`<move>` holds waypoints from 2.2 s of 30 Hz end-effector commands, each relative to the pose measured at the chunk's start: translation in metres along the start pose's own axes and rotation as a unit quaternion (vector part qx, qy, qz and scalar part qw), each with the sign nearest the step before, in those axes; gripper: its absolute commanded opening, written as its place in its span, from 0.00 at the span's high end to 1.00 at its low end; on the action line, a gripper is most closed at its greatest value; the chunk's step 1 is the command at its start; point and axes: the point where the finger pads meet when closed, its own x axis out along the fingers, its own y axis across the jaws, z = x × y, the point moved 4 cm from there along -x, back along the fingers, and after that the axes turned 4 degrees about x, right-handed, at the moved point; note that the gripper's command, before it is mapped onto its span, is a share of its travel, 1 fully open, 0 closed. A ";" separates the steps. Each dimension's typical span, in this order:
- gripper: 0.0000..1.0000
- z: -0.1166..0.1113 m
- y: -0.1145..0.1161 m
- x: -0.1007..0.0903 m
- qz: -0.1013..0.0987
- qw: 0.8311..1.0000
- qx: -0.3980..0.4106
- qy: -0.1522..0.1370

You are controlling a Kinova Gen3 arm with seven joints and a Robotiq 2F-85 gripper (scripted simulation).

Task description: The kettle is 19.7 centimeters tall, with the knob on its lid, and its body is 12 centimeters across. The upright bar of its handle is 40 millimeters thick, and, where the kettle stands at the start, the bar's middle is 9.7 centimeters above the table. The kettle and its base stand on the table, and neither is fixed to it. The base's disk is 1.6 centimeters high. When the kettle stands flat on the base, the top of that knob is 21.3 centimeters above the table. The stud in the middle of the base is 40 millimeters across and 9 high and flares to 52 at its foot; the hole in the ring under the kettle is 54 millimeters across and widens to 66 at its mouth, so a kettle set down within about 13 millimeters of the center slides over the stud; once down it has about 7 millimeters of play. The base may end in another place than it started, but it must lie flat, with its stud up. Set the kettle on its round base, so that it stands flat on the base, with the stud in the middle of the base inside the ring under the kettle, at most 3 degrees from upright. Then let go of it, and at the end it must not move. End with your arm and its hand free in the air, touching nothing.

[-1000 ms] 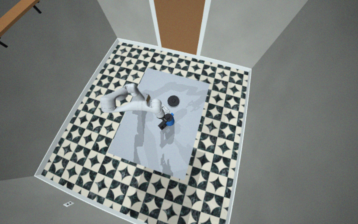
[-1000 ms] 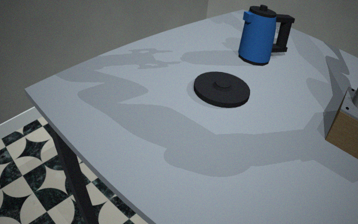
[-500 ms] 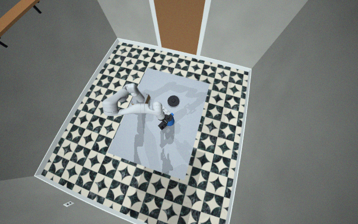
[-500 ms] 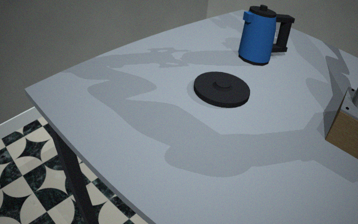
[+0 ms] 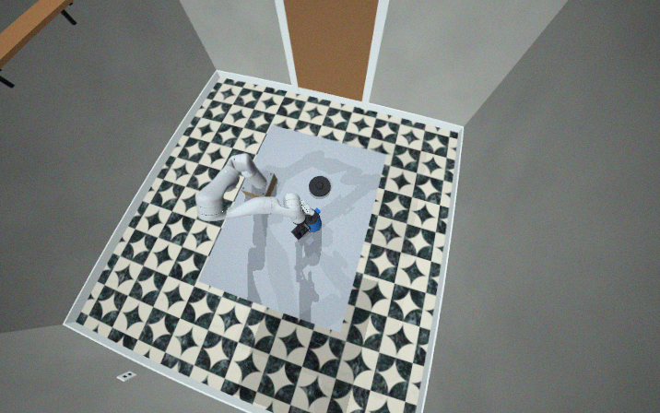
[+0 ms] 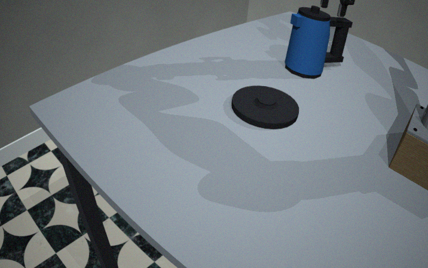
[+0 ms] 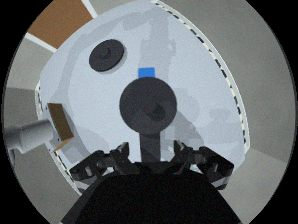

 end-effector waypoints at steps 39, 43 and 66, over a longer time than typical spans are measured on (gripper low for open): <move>0.20 -0.003 -0.002 0.012 -0.004 1.000 -0.003 0.002; 0.20 -0.003 -0.002 0.012 -0.004 1.000 -0.003 0.002; 0.20 -0.003 -0.002 0.041 -0.004 1.000 -0.003 0.002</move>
